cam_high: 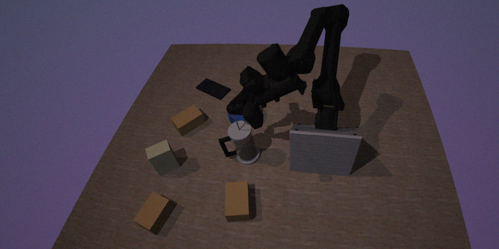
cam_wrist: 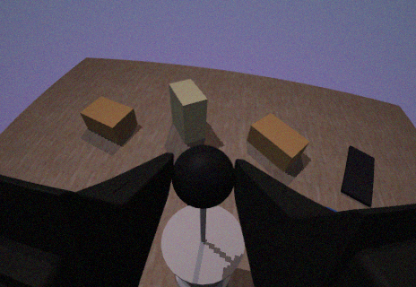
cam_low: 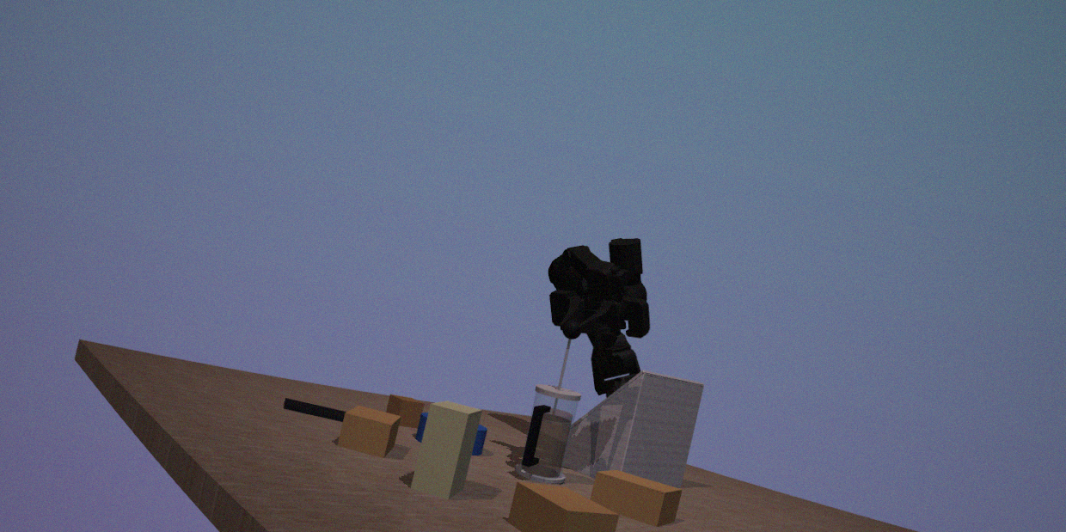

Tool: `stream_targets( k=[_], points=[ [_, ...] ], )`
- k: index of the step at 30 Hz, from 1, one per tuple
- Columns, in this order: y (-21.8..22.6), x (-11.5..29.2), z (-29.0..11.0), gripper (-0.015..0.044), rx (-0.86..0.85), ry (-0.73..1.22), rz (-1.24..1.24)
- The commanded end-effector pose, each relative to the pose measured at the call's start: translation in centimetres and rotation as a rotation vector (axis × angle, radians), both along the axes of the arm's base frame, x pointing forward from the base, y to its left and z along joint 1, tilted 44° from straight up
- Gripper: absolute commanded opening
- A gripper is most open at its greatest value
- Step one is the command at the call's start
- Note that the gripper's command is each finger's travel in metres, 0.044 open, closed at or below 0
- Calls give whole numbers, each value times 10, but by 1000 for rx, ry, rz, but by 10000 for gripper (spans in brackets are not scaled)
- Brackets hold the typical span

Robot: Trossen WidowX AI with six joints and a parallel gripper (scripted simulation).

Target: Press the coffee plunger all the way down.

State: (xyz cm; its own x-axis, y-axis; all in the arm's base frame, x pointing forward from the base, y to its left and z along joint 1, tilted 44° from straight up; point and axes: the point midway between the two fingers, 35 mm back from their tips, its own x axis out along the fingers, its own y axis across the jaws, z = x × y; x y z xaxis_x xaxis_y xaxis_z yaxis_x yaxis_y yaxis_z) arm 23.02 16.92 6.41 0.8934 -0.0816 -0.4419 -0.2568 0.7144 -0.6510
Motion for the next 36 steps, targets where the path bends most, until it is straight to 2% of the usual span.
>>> stream_targets(
  k=[1, 36],
  points=[
    [-18, -1, -21, 127, -47, 39, -14],
    [-42, 21, -55, 127, -52, 25, -8]
  ],
)
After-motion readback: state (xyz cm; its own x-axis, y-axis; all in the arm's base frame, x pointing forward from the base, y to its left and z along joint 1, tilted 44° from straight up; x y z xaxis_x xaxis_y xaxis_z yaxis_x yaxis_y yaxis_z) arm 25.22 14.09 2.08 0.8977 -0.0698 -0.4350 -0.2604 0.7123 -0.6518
